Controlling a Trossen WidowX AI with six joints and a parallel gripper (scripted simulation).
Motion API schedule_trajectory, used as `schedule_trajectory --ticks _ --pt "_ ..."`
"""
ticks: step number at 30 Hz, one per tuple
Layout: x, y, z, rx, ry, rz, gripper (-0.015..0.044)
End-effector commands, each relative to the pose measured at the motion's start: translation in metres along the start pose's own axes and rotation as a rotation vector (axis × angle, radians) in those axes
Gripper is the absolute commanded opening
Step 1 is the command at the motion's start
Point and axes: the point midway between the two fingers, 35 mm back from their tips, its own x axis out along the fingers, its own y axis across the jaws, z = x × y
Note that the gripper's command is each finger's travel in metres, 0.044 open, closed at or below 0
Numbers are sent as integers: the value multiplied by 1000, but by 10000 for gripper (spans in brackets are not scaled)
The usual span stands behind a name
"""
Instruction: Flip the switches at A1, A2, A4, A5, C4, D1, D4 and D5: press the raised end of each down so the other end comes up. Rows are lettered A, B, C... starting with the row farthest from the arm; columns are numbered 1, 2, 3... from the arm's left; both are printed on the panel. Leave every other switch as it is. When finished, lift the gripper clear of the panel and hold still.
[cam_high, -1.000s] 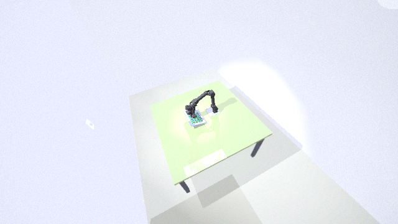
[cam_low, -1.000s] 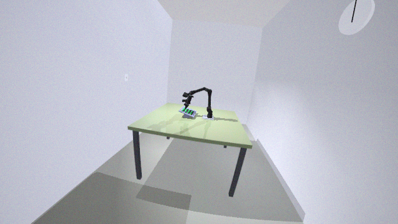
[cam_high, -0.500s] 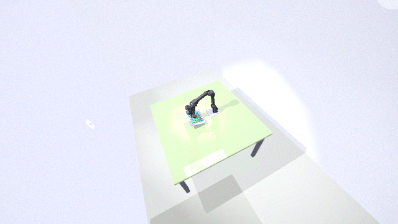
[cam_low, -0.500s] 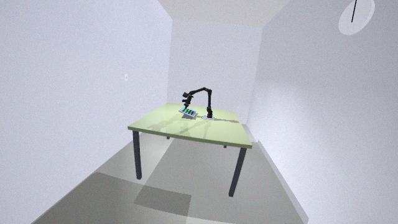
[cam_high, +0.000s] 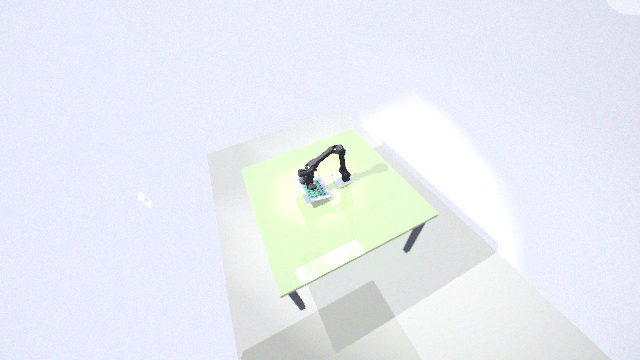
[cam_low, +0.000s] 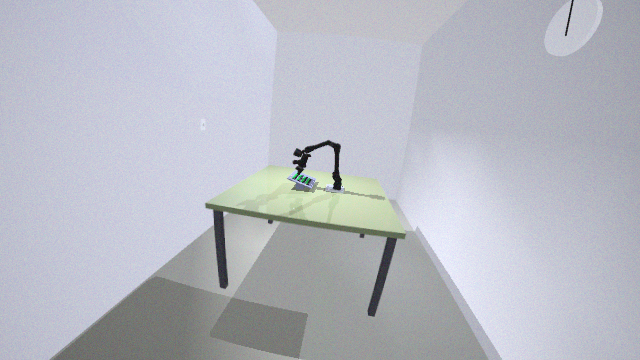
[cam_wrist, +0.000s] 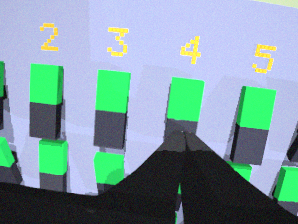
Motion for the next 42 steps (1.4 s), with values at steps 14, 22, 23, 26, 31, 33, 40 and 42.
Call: schedule_trajectory --ticks 14,22,23,26,31,33,40,42 --pt "-52 0 3 -2 21 5 0" --pt "-62 -7 3 -2 26 5 0" --pt "-62 -15 3 -3 26 5 0" --pt "-62 -31 3 -3 26 3 0" --pt "-35 -31 2 -3 5 3 0" --pt "-27 -31 1 -3 -1 3 0" --pt "-19 -31 1 -3 -1 3 0" --pt "-18 -31 0 -3 -1 3 0"
